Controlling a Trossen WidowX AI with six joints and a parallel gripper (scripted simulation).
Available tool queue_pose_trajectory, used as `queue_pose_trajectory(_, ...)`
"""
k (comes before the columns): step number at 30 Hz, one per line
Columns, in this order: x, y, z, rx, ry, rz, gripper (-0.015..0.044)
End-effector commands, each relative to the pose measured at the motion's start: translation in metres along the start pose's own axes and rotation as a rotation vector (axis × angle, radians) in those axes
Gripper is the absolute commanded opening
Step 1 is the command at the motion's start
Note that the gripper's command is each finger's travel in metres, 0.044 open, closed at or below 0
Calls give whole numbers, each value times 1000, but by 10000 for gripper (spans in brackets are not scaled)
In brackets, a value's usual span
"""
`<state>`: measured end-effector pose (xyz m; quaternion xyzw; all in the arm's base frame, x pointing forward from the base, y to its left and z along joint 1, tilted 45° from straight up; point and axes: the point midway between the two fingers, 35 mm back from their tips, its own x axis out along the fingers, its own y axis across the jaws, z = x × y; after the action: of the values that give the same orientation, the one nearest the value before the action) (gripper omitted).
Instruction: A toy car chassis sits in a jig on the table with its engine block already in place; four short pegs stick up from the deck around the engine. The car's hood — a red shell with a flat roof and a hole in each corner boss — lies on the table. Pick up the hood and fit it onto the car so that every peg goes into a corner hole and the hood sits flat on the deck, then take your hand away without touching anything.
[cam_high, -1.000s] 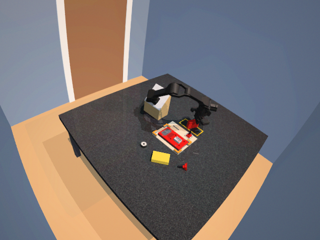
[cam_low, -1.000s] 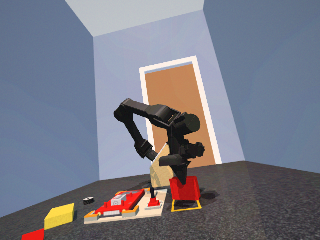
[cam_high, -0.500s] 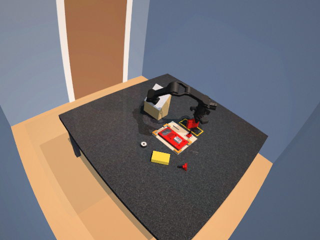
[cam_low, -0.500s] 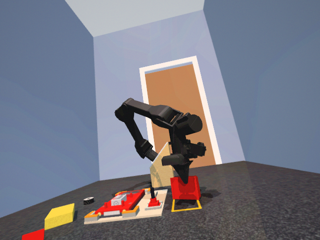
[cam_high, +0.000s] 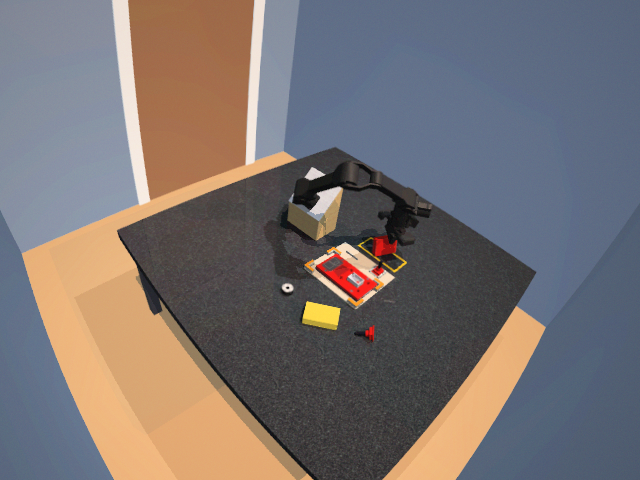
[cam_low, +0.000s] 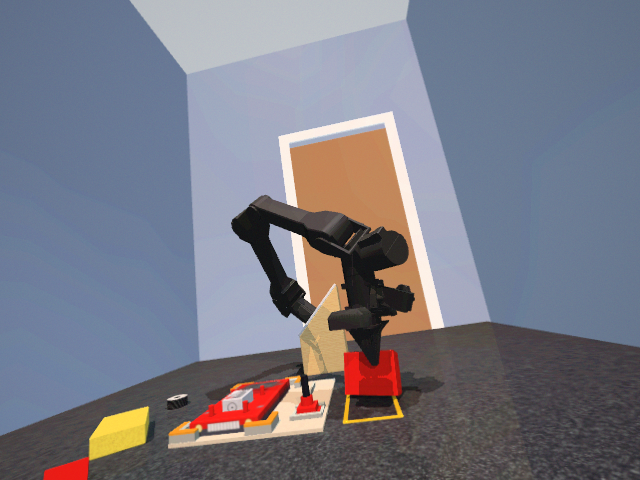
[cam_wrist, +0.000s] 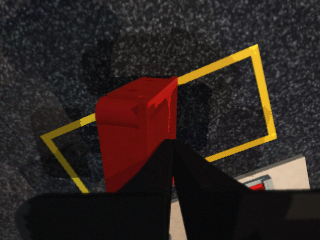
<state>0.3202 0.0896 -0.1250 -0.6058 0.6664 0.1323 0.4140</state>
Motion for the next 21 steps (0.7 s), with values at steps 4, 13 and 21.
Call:
queue_pose_trajectory(4,1,9,-1,-1,0,5,0)
queue_pose_trajectory(13,1,17,-1,-1,1,6,0)
queue_pose_trajectory(21,-62,12,2,-1,-2,7,0)
